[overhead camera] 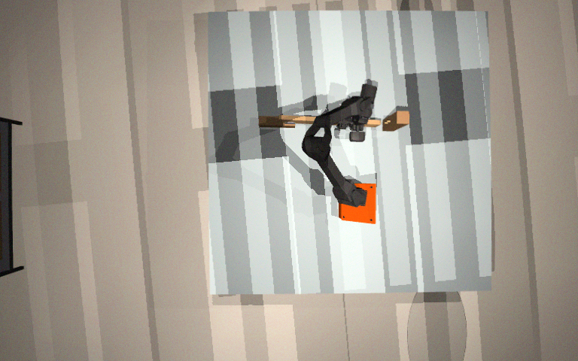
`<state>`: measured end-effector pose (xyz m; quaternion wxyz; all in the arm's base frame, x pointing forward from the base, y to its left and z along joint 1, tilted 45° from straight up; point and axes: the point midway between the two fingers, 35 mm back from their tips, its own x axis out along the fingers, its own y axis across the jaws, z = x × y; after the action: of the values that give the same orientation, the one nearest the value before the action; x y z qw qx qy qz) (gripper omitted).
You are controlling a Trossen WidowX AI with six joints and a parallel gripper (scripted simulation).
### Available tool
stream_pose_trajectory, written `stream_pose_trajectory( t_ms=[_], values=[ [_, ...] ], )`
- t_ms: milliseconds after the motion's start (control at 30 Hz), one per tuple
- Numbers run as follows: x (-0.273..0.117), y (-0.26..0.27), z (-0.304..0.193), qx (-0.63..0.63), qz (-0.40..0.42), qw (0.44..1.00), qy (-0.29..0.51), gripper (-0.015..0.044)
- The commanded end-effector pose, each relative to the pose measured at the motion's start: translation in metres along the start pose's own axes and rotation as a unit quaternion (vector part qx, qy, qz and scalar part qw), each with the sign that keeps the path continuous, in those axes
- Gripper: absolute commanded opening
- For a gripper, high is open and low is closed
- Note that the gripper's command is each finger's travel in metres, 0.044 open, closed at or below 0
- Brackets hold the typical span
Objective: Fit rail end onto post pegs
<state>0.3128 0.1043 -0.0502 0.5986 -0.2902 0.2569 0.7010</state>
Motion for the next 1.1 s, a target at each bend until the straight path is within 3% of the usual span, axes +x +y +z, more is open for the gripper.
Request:
stream_pose_trajectory(
  t_ms=[0,1067],
  values=[
    [-0.009,-0.006,0.001,-0.002,-0.012,1.0,-0.002,0.0],
    [-0.025,-0.006,0.0,-0.002,-0.012,1.0,-0.001,0.0]
  ],
)
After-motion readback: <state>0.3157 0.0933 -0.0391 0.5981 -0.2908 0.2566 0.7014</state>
